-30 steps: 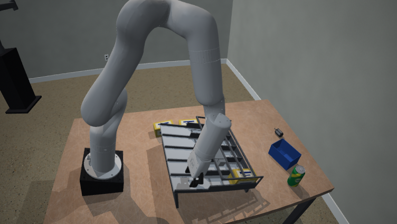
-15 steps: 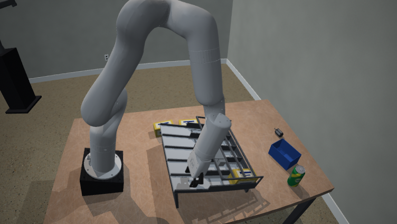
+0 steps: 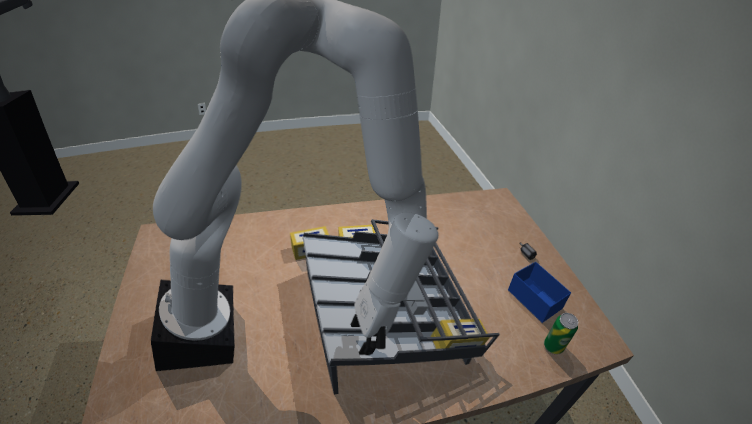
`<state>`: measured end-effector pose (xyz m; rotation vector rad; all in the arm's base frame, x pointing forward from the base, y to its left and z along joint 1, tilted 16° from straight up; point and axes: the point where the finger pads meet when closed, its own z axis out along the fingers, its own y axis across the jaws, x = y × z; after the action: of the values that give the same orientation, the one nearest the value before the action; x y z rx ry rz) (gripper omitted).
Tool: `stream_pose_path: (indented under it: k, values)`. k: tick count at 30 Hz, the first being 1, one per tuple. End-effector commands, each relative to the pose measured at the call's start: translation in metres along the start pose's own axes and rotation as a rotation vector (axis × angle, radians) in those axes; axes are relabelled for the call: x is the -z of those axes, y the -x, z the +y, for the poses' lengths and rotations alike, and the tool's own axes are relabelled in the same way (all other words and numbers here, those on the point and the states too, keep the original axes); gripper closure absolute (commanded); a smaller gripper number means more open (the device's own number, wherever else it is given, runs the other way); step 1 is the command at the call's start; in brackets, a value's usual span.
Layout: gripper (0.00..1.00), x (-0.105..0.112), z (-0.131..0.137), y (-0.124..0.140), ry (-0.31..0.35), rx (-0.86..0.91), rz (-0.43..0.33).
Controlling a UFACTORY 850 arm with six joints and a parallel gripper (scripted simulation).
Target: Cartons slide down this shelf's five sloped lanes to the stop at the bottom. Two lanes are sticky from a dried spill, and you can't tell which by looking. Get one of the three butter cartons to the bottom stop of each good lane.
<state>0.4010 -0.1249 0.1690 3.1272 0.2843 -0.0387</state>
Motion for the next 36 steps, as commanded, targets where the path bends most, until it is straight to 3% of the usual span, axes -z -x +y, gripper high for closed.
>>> stream_pose_path:
  k: [1, 36]
  values:
    - [0.18, 0.0006, 0.0003, -0.0005, 0.001, 0.000, 0.001]
    - [0.15, 0.0006, 0.0003, -0.0005, 0.001, 0.000, 0.001]
